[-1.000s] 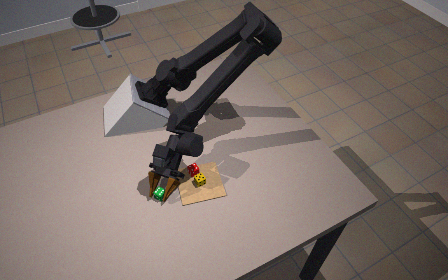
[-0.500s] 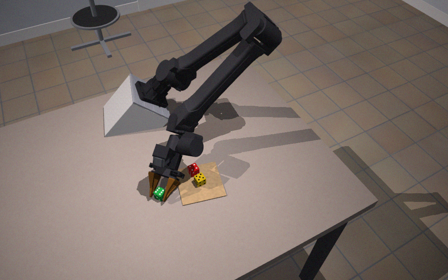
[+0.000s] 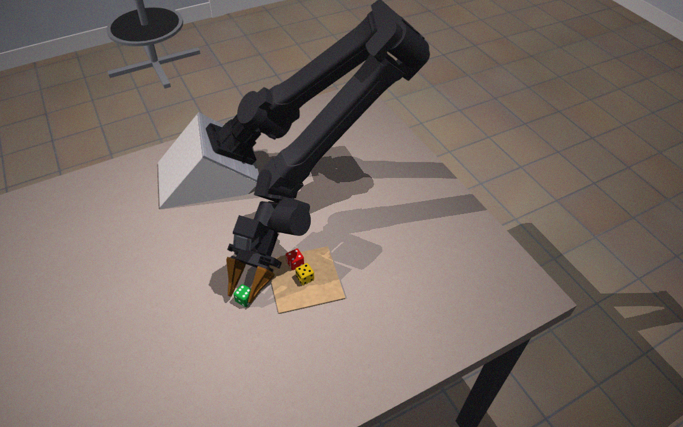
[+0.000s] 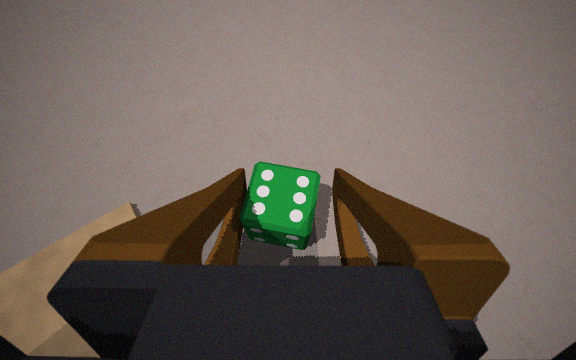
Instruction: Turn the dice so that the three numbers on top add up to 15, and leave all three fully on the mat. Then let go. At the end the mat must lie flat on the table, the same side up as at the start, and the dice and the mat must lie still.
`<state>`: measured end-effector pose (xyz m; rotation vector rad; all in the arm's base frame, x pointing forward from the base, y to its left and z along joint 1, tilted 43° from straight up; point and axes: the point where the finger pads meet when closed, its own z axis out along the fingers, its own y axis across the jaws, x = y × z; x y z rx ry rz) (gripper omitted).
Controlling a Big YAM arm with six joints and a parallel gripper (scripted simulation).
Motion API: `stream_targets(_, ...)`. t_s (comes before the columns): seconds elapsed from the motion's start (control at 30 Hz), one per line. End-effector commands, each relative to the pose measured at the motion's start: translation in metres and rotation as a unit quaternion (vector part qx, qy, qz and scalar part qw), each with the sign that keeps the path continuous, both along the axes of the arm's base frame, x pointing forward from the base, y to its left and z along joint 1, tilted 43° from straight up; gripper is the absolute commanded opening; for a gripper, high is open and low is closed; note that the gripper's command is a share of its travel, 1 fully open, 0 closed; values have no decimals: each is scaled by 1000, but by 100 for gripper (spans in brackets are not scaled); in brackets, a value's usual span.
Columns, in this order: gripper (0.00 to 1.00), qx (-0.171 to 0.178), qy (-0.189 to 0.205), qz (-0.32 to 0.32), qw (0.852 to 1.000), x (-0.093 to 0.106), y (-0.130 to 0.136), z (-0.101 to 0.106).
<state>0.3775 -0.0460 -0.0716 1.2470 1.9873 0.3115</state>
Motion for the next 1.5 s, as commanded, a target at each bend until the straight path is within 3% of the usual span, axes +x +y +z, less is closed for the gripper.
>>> stream_targets(0.0,45,3,-9,0,1000,-5,6,13)
stream_targets(0.3,45,4,-9,0,1000,-25,11,32)
stream_targets(0.57,45,4,-13,0,1000,-22,11,34)
stream_targets(0.97,45,-3,-11,-5,1000,-27,-15,54)
stream_targets(1.2,45,-6,-24,-5,1000,-18,-37,84)
stream_targets(1.3,45,-5,-16,-5,1000,-28,-39,82)
stream_targets(1.47,45,-2,-7,4,1000,-26,-35,77)
